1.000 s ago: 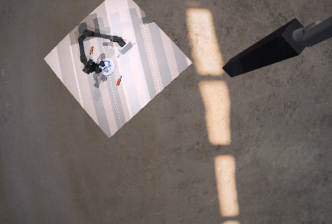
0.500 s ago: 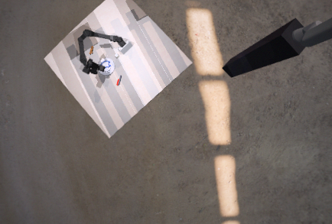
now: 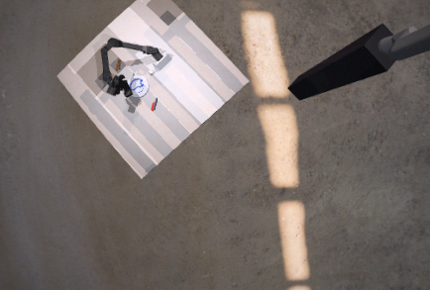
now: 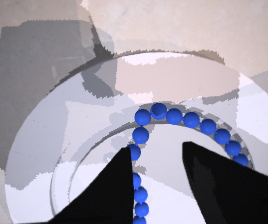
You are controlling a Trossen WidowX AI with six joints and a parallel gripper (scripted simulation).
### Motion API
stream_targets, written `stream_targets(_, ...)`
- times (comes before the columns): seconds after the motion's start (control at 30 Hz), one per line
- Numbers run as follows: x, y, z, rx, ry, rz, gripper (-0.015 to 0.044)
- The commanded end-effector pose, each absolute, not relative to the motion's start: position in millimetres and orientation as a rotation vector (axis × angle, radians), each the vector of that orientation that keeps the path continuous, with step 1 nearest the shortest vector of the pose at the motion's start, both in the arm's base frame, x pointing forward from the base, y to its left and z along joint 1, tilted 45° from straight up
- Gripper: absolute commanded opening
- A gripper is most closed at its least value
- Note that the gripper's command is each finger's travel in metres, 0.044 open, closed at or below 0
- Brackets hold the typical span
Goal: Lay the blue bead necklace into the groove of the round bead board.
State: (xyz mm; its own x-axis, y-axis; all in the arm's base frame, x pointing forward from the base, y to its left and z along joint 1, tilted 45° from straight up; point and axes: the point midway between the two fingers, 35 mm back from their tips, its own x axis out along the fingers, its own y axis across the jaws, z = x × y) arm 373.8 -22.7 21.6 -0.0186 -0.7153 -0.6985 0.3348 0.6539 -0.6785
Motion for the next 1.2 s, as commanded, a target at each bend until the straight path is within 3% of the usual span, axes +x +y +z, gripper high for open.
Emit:
stream_targets(0.0, 373, -12, 24, -0.052, 1.157, -1.085, 0.0120)
stream_targets(1.17, 373, -35, 1, -0.053, 1.156, -1.086, 0.0120)
